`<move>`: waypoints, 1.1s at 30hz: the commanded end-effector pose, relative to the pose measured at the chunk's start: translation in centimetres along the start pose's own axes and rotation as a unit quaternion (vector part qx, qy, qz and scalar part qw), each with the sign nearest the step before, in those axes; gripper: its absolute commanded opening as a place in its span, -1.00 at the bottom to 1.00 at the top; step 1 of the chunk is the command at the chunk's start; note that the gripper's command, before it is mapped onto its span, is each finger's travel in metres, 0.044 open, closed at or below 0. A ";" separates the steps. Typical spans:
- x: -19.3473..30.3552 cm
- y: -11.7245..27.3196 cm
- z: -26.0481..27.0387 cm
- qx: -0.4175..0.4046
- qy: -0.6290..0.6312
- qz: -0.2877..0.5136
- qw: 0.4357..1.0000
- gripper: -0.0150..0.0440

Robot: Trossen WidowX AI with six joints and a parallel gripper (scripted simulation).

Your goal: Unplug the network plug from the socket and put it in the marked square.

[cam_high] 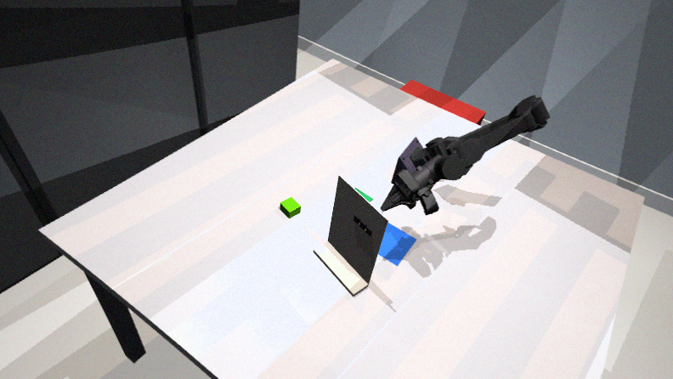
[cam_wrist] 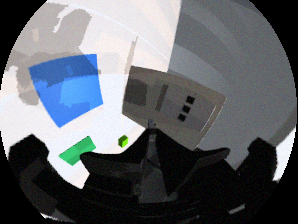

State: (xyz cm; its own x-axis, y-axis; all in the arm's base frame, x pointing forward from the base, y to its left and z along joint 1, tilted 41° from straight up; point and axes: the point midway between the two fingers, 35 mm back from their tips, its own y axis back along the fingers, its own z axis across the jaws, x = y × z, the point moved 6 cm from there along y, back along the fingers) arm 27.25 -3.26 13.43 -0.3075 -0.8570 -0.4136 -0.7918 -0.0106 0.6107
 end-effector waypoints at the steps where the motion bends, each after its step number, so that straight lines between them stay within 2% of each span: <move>1: 0.2 -0.5 0.9 -0.044 0.023 -0.032 0.998 -0.49; 14: 0.6 -1.1 3.1 -0.138 0.068 -0.145 0.977 -0.49; 26: 0.8 -0.9 4.4 -0.181 0.082 -0.265 0.943 -0.49; 33: 0.8 -0.9 4.5 -0.183 0.082 -0.272 0.941 -0.49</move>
State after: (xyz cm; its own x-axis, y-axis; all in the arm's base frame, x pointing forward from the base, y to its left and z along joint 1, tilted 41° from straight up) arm 25.40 -1.69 9.65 0.1915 -0.7508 -0.6321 -0.5726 -0.6085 0.5493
